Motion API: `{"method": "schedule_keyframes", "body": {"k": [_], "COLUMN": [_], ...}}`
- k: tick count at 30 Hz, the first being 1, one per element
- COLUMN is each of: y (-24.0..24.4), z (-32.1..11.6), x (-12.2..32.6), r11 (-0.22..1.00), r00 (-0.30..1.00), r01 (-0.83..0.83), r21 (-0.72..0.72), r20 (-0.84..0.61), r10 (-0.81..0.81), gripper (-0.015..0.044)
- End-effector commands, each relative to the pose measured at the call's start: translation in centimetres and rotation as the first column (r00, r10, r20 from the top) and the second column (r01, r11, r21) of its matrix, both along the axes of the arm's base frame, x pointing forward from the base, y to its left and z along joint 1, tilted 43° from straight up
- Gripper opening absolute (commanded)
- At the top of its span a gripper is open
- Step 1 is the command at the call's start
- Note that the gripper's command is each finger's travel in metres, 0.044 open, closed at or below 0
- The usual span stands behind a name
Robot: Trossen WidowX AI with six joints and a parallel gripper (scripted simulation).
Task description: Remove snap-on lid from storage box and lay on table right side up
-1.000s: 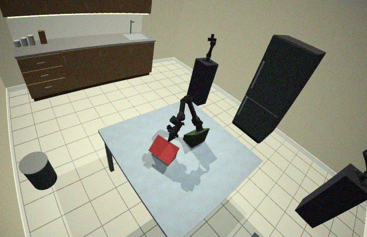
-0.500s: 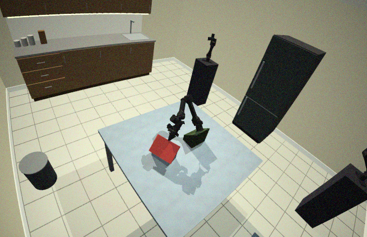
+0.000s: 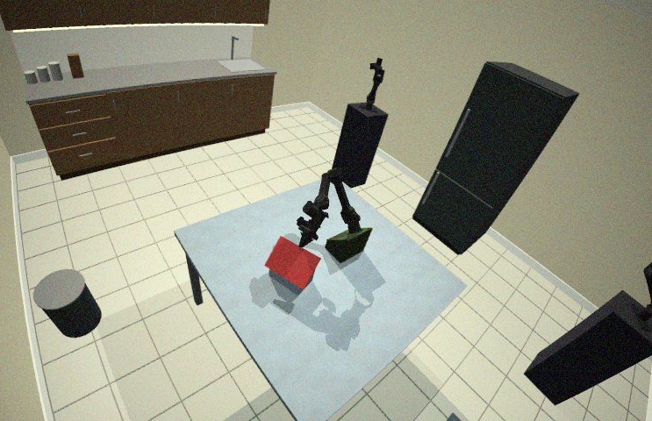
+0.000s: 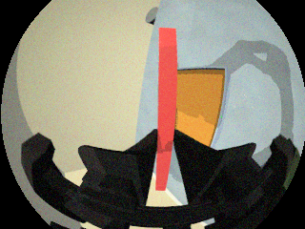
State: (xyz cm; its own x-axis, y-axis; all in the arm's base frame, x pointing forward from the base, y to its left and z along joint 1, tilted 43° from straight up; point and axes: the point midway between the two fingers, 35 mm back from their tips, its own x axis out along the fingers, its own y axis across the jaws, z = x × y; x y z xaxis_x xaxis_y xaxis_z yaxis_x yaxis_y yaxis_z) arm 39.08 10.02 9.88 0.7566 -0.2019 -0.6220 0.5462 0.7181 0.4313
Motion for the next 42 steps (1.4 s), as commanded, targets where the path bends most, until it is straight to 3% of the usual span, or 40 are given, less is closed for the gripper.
{"method": "schedule_keyframes", "body": {"k": [1, 42], "y": [0.7, 4.9], "z": [1.0, -4.1], "x": [0.1, -3.3], "r11": [1.0, 1.0], "r00": [1.0, 1.0], "r01": [-0.004, -0.004], "r21": [0.012, 0.016], "r20": [0.019, 0.017], "r10": [0.004, 0.004], "gripper": [0.0, 0.0]}}
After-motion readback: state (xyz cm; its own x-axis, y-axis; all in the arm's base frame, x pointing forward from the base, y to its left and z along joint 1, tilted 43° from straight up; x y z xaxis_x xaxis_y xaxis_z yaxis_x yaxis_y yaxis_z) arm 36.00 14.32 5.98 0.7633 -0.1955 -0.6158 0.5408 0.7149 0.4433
